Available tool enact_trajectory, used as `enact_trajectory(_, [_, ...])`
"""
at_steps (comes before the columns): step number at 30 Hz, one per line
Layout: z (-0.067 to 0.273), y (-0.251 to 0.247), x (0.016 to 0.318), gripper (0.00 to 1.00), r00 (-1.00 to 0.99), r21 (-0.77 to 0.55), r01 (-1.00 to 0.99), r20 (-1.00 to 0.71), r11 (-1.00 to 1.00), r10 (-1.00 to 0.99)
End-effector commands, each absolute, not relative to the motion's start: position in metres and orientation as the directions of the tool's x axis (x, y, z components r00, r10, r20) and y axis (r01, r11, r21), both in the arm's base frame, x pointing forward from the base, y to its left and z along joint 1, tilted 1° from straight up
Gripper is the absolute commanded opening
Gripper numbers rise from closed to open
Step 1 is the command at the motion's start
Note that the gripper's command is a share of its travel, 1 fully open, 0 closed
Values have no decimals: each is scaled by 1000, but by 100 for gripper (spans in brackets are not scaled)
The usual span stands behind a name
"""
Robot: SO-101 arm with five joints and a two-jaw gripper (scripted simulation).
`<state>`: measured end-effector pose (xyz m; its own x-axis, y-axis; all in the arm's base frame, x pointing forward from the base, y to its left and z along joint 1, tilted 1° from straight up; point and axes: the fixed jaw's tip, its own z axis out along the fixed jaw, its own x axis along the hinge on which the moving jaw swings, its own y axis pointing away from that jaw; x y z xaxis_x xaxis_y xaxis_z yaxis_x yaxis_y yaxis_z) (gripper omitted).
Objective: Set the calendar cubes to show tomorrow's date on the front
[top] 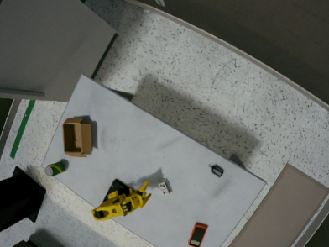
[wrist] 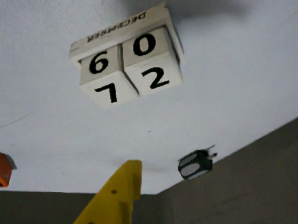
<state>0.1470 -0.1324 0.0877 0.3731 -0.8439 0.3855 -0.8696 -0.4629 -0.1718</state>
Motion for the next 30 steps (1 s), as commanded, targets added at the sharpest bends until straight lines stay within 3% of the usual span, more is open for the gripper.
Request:
enact_trajectory(1, [83,-130,137,41,470,-116,-831,377,-544,-798])
enact_trajectory(11, [76,-127,123,35,651,-17,-717,344,-697,-677])
enact_trajectory(30, [71,-123,113,31,773,45,-597,301,-801,-559])
